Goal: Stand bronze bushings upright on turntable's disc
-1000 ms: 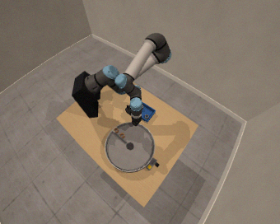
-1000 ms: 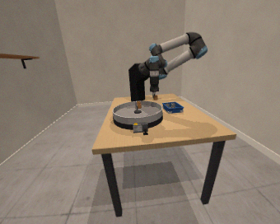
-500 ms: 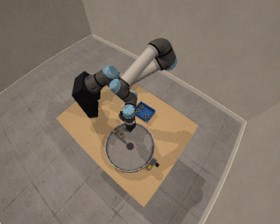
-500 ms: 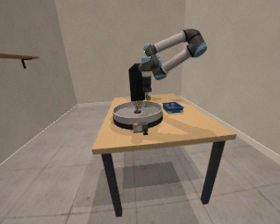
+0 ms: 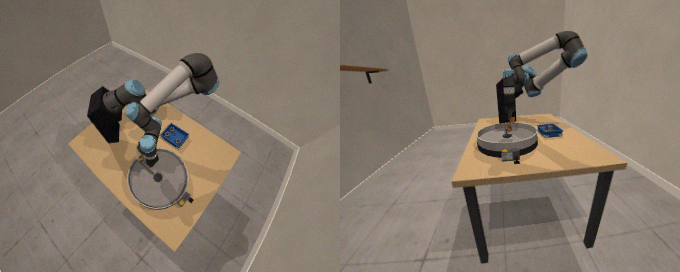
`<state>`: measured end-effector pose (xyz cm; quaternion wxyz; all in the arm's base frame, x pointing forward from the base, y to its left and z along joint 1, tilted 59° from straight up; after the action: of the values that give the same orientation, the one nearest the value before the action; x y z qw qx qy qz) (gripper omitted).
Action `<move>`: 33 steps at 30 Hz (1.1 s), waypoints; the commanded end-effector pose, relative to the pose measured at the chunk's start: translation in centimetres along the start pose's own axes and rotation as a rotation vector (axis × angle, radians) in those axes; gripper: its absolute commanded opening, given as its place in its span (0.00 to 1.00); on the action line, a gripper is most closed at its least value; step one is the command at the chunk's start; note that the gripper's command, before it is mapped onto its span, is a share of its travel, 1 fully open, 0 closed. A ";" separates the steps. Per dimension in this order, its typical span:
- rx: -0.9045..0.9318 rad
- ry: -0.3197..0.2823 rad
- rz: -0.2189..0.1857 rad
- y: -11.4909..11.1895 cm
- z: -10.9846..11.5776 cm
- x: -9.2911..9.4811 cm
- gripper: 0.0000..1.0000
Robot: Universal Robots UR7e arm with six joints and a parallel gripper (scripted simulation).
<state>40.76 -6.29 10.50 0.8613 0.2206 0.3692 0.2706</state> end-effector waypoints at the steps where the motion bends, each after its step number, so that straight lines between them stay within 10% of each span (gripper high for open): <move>1: -0.001 -0.001 0.000 -1.7 -0.1 0.2 0.00; 33: -0.001 -0.001 0.000 -10.1 -1.0 0.3 0.00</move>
<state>43.02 -12.90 4.43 0.8612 0.2206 0.3691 0.2709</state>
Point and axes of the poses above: the point where the finger pads meet when closed, its own x axis out along the fingers, its own y axis across the jaws, z = x × y, the point moved 8 cm from there along -x, back along the fingers, and after that the axes turned 4 degrees about -x, right-handed, at the moved point
